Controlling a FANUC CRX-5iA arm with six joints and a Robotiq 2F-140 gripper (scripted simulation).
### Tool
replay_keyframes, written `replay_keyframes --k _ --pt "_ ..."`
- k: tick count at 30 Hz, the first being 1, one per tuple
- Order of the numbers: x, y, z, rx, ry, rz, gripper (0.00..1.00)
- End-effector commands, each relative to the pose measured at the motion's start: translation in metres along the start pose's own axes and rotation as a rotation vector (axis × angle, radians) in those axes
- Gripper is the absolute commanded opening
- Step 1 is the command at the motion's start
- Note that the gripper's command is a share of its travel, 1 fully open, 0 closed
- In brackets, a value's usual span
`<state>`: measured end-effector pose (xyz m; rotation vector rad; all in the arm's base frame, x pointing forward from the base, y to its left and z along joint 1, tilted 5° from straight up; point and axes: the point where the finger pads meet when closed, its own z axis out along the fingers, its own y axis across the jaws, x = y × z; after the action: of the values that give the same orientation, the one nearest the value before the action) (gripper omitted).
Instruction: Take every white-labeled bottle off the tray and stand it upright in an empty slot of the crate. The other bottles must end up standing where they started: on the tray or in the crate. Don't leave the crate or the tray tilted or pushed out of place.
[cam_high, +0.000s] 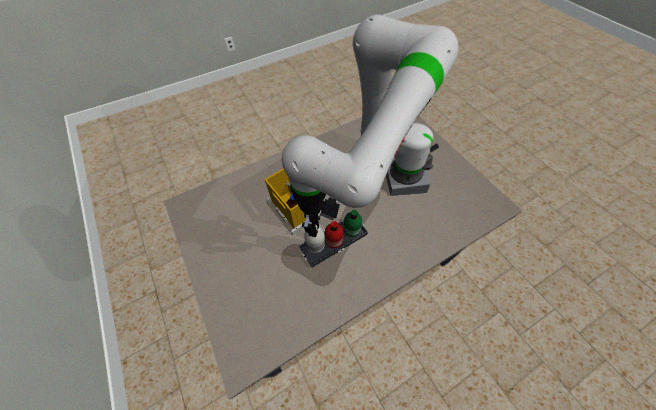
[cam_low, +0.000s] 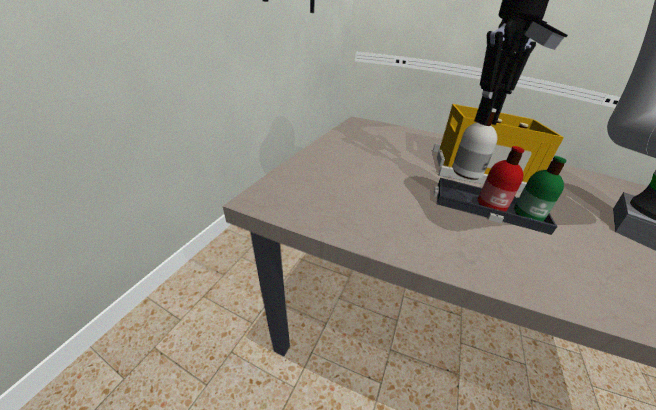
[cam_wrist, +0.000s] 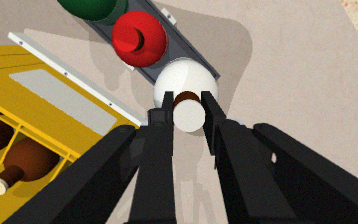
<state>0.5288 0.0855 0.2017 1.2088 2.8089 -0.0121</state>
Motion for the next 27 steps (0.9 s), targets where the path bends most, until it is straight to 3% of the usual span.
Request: replay_keyframes --k 1,27 --pt "0.000 0.000 -0.004 -0.001 -0.001 0.000 0.10" --pt "0.000 0.000 -0.032 -0.001 -0.001 0.000 0.10"
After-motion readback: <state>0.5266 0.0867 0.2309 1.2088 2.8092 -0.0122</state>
